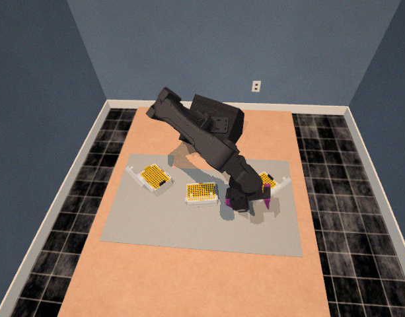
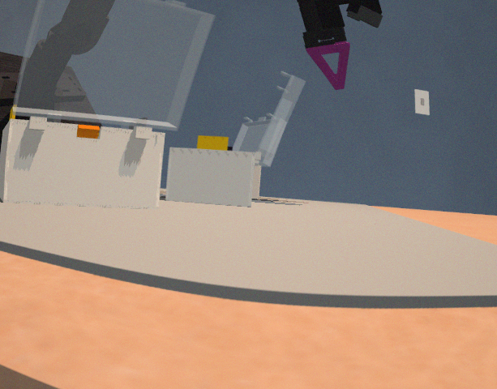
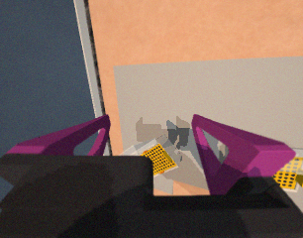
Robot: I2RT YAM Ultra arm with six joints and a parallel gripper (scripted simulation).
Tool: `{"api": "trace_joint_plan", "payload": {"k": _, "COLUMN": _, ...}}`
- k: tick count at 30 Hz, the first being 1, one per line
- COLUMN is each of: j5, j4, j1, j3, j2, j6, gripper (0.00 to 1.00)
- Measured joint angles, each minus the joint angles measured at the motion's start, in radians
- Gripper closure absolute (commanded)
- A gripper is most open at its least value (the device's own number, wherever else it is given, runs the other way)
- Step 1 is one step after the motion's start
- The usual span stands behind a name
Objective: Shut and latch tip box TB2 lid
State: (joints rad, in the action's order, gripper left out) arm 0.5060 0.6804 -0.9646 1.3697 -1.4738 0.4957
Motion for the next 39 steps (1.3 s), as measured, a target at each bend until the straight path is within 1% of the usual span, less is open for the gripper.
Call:
{"api": "trace_joint_plan", "payload": {"k": 16, "j5": 0.0, "j4": 0.0, "j1": 0.0, "j3": 0.0, "j2": 0.0, "j6": 0.0, "gripper": 0.0}}
{"api": "trace_joint_plan", "payload": {"k": 17, "j5": 0.0, "j4": 0.0, "j1": 0.0, "j3": 0.0, "j2": 0.0, "j6": 0.0, "gripper": 1.0}}
{"api": "trace_joint_plan", "payload": {"k": 20, "j5": -0.004, "j4": 0.013, "j1": 0.019, "j3": 0.016, "j2": -0.009, "j6": 0.006, "gripper": 1.0}}
{"api": "trace_joint_plan", "payload": {"k": 22, "j5": -0.013, "j4": 0.015, "j1": 0.051, "j3": 0.017, "j2": -0.005, "j6": 0.0, "gripper": 1.0}}
{"api": "trace_joint_plan", "payload": {"k": 29, "j5": -0.04, "j4": 0.065, "j1": 0.154, "j3": 0.056, "j2": -0.011, "j6": -0.012, "gripper": 1.0}}
{"api": "trace_joint_plan", "payload": {"k": 34, "j5": -0.071, "j4": 0.074, "j1": 0.224, "j3": 0.044, "j2": 0.003, "j6": -0.043, "gripper": 1.0}}
{"api": "trace_joint_plan", "payload": {"k": 37, "j5": -0.086, "j4": 0.093, "j1": 0.24, "j3": 0.061, "j2": -0.002, "j6": -0.048, "gripper": 1.0}}
{"api": "trace_joint_plan", "payload": {"k": 39, "j5": -0.102, "j4": 0.094, "j1": 0.268, "j3": 0.059, "j2": 0.003, "j6": -0.06, "gripper": 1.0}}
